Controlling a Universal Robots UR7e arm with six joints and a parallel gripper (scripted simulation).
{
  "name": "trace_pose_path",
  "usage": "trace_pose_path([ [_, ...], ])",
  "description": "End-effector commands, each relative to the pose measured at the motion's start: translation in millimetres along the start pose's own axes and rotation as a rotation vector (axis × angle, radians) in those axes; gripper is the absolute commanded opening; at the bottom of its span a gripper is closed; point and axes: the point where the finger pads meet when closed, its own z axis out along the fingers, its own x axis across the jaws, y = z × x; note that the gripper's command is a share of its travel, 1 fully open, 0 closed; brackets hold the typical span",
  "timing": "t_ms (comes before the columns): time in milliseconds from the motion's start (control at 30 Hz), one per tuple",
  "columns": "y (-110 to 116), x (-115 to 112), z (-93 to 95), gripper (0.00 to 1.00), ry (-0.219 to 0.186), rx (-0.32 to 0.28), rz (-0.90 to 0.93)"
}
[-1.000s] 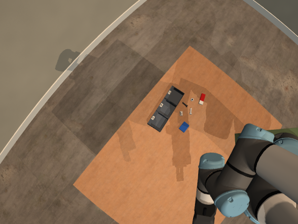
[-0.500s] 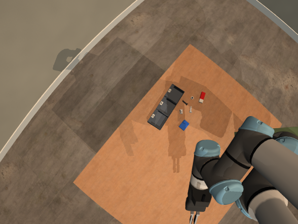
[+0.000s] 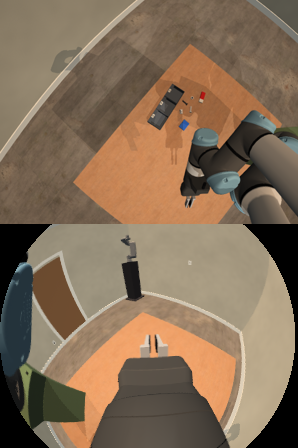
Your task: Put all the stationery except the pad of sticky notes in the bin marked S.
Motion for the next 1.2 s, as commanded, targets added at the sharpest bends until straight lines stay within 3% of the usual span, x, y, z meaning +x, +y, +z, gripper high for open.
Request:
trace_pose_path([
  [0, 19, 3, -6.1, 0.31, 0.007, -0.020, -0.034],
  [33, 19, 3, -6.1, 0.31, 0.007, -0.020, -0.034],
  [133, 42, 5, -16.9, 0.31, 0.015, -0.096, -0.131],
  [267, 52, 6, -21.7, 0.31, 0.015, -0.096, -0.131],
  [367, 74, 7, -33.9, 0.31, 0.014, -0.174, -0.224],
  [567, 84, 8, -39.8, 0.31, 0.014, -0.174, -0.224],
  [667, 105, 7, -53.3, 0.31, 0.004, -0.255, -0.313],
  [833, 116, 7, -60.3, 0.31, 0.004, -0.255, -0.313],
  [933, 136, 6, -75.1, 0.31, -0.015, -0.336, -0.398],
  [1133, 147, 5, -83.1, 0.31, -0.015, -0.336, -0.398],
  [1167, 154, 4, -88.4, 0.31, -0.027, -0.371, -0.433],
])
